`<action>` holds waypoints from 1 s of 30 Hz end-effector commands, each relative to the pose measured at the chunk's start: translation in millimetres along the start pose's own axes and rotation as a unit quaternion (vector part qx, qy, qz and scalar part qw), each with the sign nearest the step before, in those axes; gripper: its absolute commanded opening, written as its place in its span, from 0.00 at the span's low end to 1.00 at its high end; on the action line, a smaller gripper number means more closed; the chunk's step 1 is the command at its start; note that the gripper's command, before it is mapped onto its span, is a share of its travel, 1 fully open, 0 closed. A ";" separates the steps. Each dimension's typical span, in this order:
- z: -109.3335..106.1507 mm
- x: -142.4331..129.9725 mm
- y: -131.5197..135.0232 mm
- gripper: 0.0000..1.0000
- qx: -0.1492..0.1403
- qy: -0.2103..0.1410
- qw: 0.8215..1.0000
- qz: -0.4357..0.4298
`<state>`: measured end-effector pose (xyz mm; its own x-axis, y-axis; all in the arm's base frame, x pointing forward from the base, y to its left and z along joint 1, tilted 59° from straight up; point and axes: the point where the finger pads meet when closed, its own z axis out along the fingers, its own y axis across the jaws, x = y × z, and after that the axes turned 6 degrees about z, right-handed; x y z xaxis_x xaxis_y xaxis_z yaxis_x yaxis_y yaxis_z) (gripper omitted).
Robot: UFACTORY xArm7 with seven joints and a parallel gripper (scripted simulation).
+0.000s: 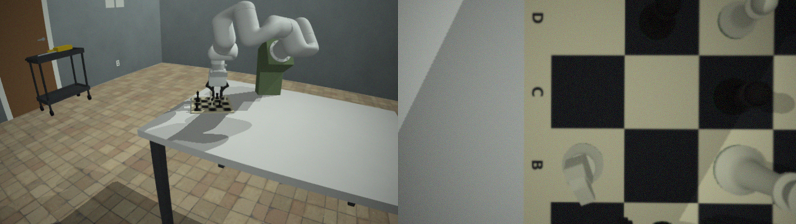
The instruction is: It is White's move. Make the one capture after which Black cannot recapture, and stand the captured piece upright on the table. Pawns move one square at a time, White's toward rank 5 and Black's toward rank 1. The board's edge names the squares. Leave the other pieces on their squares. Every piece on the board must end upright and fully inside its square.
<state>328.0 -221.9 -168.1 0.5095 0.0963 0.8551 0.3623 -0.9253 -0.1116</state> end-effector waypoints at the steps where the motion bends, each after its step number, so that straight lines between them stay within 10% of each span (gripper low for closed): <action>1: -1.9 -1.1 1.3 0.39 -0.002 -0.001 1.000 0.000; 21: -1.9 -1.1 1.3 0.39 -0.002 -0.001 1.000 0.000; 22: -1.9 -1.1 1.3 0.00 -0.002 -0.001 1.000 0.000; 30: -1.9 -1.1 1.3 0.00 -0.002 -0.001 1.000 0.000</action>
<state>328.0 -221.8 -168.1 0.5094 0.0963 0.8551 0.3624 -0.9253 -0.1116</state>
